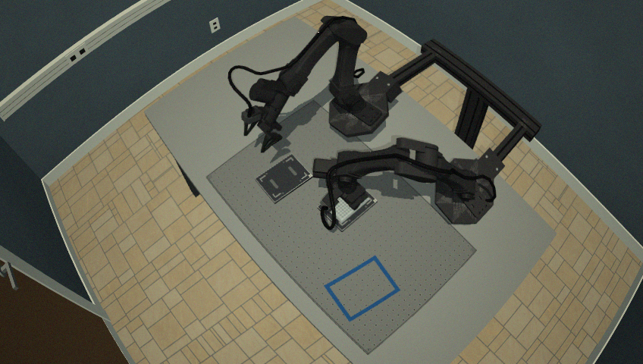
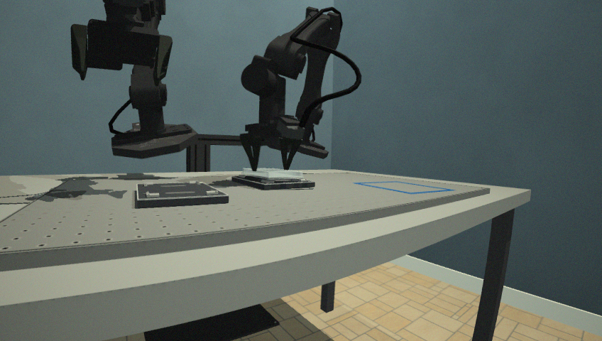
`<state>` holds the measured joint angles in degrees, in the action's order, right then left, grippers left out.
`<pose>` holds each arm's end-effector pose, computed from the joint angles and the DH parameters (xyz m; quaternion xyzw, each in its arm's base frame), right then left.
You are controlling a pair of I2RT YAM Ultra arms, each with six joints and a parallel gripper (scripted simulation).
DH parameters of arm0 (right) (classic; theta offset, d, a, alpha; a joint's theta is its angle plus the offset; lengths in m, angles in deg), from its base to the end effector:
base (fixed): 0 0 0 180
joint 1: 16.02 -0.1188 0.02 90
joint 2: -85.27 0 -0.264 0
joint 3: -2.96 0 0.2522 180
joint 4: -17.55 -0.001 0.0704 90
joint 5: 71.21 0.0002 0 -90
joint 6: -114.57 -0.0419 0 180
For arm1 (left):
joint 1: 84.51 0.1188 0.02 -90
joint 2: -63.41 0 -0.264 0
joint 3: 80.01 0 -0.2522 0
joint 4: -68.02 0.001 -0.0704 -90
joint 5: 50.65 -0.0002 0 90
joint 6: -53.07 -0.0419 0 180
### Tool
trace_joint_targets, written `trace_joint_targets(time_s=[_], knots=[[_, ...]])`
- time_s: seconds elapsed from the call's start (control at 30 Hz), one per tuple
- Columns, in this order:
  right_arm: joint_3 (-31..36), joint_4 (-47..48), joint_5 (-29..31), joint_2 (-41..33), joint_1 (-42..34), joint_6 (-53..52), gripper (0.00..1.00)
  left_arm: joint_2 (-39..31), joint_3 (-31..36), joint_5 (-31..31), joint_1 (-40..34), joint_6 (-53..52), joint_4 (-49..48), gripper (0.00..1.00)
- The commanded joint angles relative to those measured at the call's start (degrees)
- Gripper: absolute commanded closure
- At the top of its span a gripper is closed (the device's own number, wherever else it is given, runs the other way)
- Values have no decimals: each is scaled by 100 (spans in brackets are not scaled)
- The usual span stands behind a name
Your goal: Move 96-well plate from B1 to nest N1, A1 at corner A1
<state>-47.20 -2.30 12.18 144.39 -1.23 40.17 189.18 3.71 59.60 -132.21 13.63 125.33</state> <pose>0.2255 -0.0535 0.2519 -0.0354 0.8591 -0.0853 0.5034 0.2805 -0.2852 0.0993 -0.0295 0.9836 0.0942 0.1509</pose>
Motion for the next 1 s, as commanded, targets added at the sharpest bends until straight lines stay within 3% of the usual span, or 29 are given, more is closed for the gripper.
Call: trace_joint_targets(time_s=[0.0,0.97], knots=[[-122,-27,-27,-101,22,16,0,49,106,27,27,-85,-243,24],[-122,-27,-27,-101,22,16,0,244,-512,-125,54,4,477,24]])
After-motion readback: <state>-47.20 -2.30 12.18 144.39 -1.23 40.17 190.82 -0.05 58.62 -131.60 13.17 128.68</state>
